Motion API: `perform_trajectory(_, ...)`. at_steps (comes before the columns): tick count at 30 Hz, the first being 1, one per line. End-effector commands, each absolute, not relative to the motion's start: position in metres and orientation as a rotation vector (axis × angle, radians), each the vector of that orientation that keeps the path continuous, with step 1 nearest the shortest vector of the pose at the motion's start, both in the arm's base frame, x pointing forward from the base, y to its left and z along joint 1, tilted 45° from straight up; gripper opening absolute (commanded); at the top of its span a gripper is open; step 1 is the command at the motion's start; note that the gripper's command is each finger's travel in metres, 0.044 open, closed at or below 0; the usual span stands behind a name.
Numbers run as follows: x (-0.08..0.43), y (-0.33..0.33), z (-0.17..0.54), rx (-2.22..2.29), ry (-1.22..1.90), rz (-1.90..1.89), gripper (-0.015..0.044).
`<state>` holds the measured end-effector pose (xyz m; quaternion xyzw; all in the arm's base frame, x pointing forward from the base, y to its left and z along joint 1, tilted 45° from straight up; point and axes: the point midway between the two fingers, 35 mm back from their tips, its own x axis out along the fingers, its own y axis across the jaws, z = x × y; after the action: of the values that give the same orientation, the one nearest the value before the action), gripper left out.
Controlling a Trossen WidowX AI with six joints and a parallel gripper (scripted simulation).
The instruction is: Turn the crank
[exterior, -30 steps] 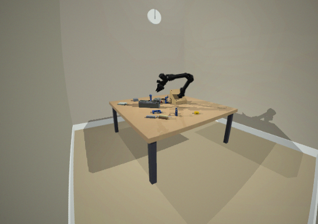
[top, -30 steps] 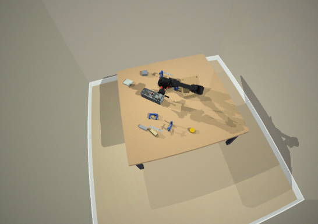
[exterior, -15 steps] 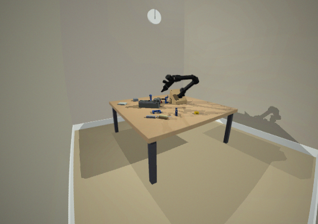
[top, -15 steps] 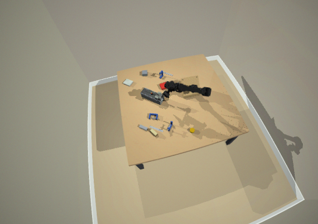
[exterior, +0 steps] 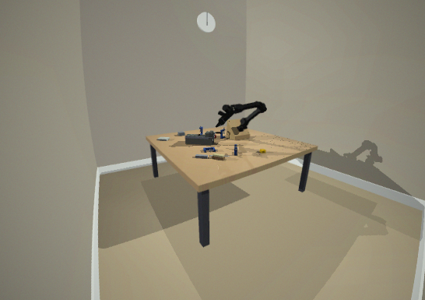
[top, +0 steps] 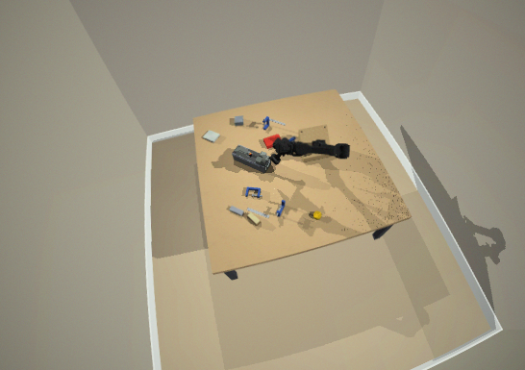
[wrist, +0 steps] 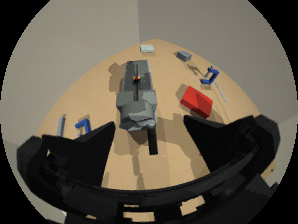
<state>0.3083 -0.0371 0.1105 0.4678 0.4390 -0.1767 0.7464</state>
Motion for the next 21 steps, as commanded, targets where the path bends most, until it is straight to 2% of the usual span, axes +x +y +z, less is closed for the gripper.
perform_trajectory(1, 0.305, -0.023, 0.095, 1.027, 0.969, -0.394, 0.0440)
perform_trajectory(21, 0.308, -0.002, 0.073, 1.027, 0.969, -0.394, 0.0440)
